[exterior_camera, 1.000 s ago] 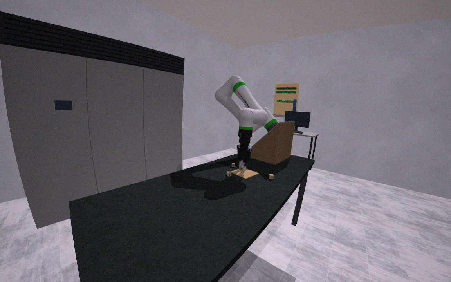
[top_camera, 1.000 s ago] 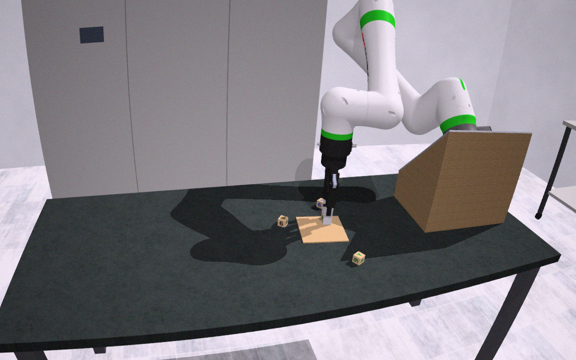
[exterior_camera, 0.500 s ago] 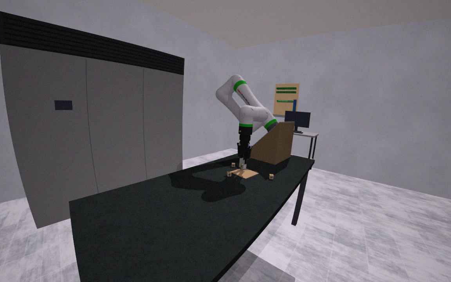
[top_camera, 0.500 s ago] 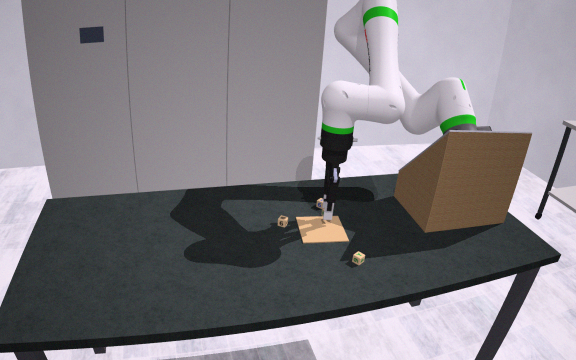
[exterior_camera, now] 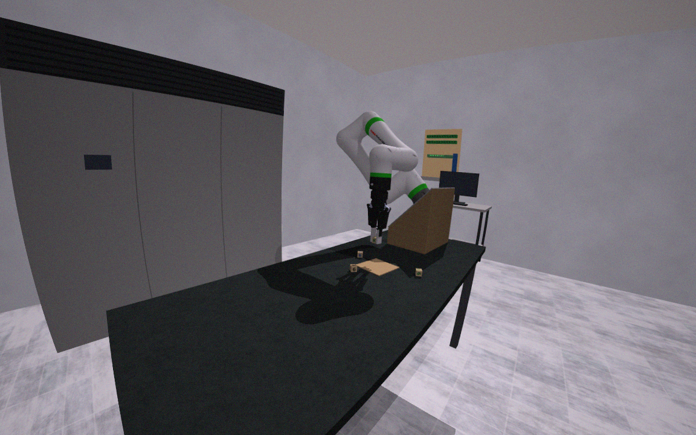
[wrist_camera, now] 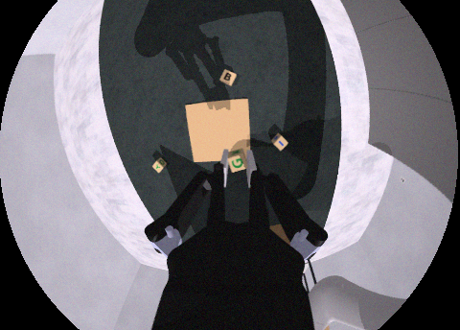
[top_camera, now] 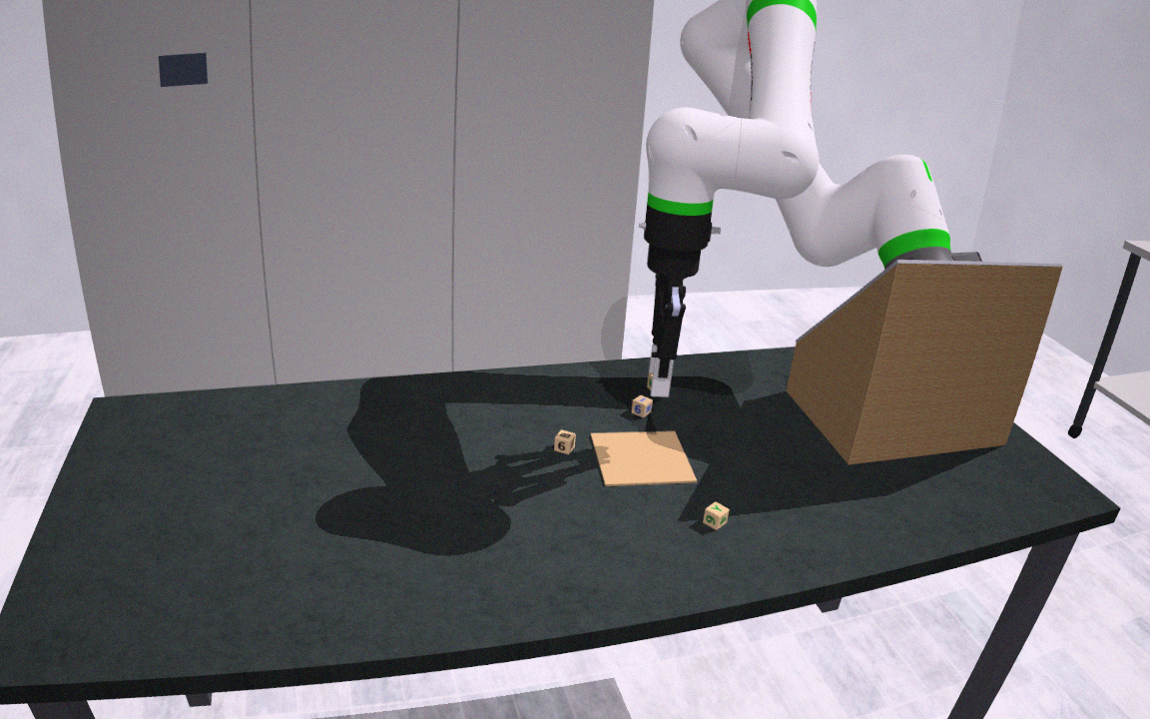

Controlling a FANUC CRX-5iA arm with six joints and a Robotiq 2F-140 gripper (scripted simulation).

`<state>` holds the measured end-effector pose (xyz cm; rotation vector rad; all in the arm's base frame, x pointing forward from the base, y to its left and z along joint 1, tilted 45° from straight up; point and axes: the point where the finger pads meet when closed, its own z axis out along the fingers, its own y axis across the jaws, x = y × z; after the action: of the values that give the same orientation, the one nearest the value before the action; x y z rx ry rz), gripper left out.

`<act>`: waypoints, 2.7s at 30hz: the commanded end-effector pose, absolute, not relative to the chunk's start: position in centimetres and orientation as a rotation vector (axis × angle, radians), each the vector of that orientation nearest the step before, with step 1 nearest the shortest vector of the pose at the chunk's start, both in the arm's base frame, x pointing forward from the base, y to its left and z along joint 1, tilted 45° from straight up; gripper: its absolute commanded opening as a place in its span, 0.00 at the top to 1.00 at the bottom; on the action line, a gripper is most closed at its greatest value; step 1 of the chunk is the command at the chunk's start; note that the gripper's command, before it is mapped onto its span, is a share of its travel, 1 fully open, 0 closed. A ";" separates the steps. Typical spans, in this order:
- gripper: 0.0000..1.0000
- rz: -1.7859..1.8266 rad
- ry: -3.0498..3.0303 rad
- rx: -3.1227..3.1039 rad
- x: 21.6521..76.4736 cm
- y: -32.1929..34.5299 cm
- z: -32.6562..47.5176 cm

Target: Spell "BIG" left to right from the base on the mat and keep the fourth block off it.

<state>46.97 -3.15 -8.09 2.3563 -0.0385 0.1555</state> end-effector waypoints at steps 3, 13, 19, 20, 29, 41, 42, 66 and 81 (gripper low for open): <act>0.87 0.155 -0.039 2.355 46.9 -2.8 -7.7; 0.87 0.202 -0.153 2.355 47.1 -2.8 -7.7; 0.87 0.289 -0.367 2.341 47.5 -2.7 -7.7; 0.87 0.302 -0.399 2.337 47.6 -2.7 -7.7; 0.87 0.410 -0.664 2.295 48.1 -2.6 -7.6; 0.87 0.544 -1.004 2.202 48.7 -2.6 -7.6; 0.87 0.544 -1.004 2.202 48.7 -2.6 -7.6; 0.87 0.768 -1.582 1.934 49.8 -2.5 -7.5; 0.87 0.768 -1.583 1.933 49.8 -2.7 -7.8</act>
<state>49.80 -2.58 -7.64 1.9331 -1.5824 0.7676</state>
